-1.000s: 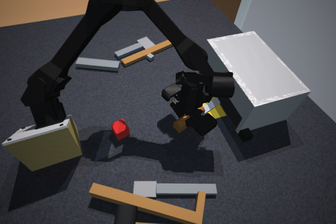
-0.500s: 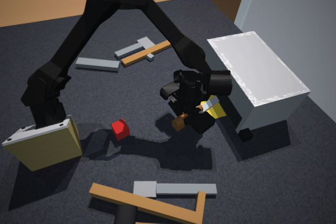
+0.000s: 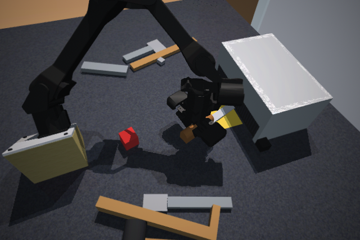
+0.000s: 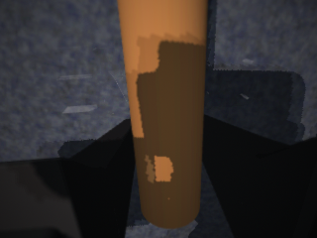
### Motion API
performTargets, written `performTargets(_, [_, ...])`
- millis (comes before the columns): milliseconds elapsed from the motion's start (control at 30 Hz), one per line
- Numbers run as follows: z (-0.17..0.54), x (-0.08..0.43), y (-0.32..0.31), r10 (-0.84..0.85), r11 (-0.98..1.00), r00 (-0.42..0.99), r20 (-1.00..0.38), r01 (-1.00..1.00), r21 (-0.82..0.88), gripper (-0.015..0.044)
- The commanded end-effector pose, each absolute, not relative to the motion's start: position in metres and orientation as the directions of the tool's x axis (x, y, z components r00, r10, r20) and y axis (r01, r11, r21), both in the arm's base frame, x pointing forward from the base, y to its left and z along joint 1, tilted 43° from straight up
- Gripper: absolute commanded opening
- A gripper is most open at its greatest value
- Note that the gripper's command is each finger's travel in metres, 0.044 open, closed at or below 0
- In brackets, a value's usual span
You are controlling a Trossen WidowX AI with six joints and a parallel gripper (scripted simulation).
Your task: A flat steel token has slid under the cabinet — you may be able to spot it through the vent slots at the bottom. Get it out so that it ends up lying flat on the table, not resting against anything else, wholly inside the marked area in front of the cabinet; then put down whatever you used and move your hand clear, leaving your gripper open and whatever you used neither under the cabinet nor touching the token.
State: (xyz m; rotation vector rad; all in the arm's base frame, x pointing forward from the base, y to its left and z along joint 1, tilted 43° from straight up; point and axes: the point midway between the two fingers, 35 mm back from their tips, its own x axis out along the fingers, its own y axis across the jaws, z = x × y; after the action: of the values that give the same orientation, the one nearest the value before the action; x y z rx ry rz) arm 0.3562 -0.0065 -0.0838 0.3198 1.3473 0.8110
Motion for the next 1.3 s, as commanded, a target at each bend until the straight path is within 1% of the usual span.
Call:
performTargets(0, [-0.086, 0.348, -0.008, 0.678, 0.695, 0.003, -0.735, -0.329, 0.639, 0.0])
performTargets(1267, [-0.1, 0.3, -0.022, 0.677, 0.696, 0.001, -0.736, -0.327, 0.639, 0.0])
